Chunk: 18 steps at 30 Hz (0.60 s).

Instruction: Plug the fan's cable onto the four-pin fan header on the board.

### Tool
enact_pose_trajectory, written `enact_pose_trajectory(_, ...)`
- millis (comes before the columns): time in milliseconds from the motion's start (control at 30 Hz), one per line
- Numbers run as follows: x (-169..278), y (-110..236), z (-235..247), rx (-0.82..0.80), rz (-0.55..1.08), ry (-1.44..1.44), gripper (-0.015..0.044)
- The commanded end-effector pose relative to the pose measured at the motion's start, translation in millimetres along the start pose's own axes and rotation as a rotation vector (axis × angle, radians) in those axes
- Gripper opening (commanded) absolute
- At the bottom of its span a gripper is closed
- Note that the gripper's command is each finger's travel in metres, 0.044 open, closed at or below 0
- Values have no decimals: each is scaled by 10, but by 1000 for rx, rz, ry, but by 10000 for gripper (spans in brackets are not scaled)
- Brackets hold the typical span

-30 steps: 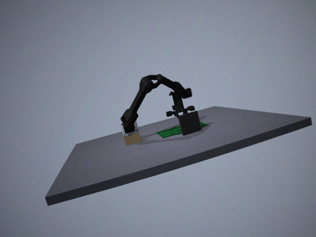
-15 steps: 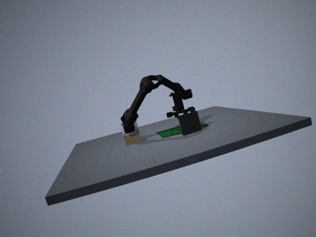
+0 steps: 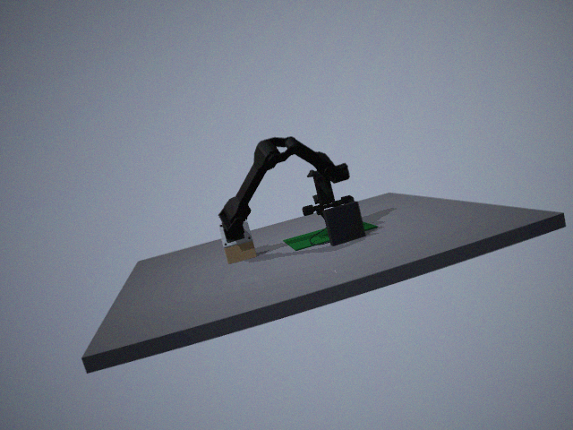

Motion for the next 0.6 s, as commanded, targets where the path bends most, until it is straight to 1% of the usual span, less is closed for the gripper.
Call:
enact_pose_trajectory(0, 1, 1, -1, 0, 0, -1, 52)
enact_pose_trajectory(267, 1, 1, -1, 0, 0, -1, 260)
enact_pose_trajectory(367, 0, 31, -4, 0, 0, 0, 260)
enact_pose_trajectory(500, -5, 517, -3, 0, 1, 3, 260)
enact_pose_trajectory(567, -4, 548, 0, 0, 1, 3, 260)
Point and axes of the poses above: the point midway between the two fingers, 35 mm back from their tips, its own y axis back along the fingers, its own z axis across the jaws, x = y × z, the point moved 5 cm from there along y, back along the fingers, and after that the axes turned 7 degrees about y, right-handed, at the moved point
